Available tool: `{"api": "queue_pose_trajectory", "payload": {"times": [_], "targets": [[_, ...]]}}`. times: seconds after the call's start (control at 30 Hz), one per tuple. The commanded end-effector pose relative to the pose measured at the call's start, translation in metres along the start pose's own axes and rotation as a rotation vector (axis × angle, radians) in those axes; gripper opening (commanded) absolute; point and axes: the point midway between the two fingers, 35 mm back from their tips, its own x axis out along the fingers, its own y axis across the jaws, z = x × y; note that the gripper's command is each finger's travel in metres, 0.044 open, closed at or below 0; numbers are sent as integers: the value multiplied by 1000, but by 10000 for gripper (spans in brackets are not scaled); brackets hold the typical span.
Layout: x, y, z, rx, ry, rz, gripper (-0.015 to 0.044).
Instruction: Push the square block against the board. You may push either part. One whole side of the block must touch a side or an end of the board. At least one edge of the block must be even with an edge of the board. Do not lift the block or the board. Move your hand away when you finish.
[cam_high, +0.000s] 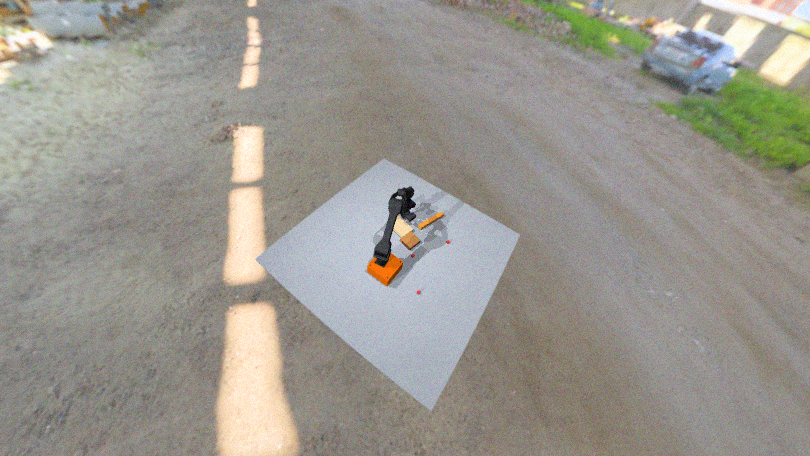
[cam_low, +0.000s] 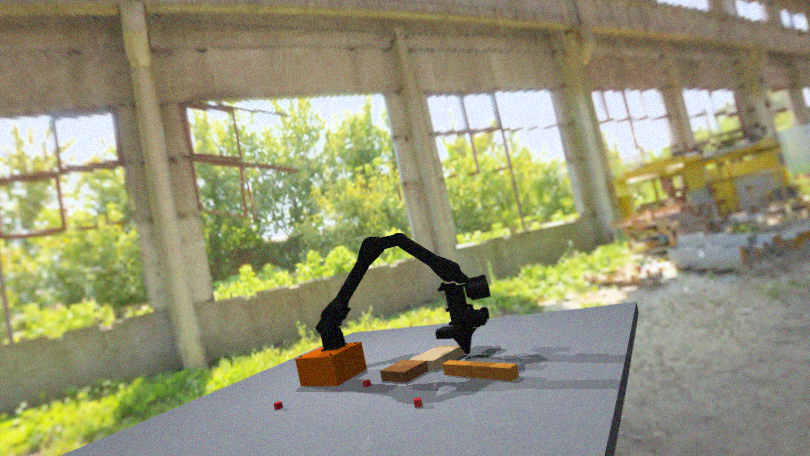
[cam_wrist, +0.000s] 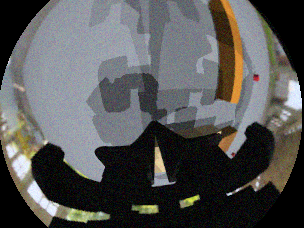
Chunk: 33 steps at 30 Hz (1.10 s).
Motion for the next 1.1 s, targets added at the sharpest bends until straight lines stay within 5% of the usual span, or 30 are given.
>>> {"api": "queue_pose_trajectory", "payload": {"times": [0.0, 0.57, 0.73, 1.07], "targets": [[2, 0, 5, -4, 6, -2, 0], [2, -1, 32, -4, 4, -3, 0], [-50, 0, 30, -4, 4, -2, 0], [-53, -19, 23, -12, -4, 0, 0]]}}
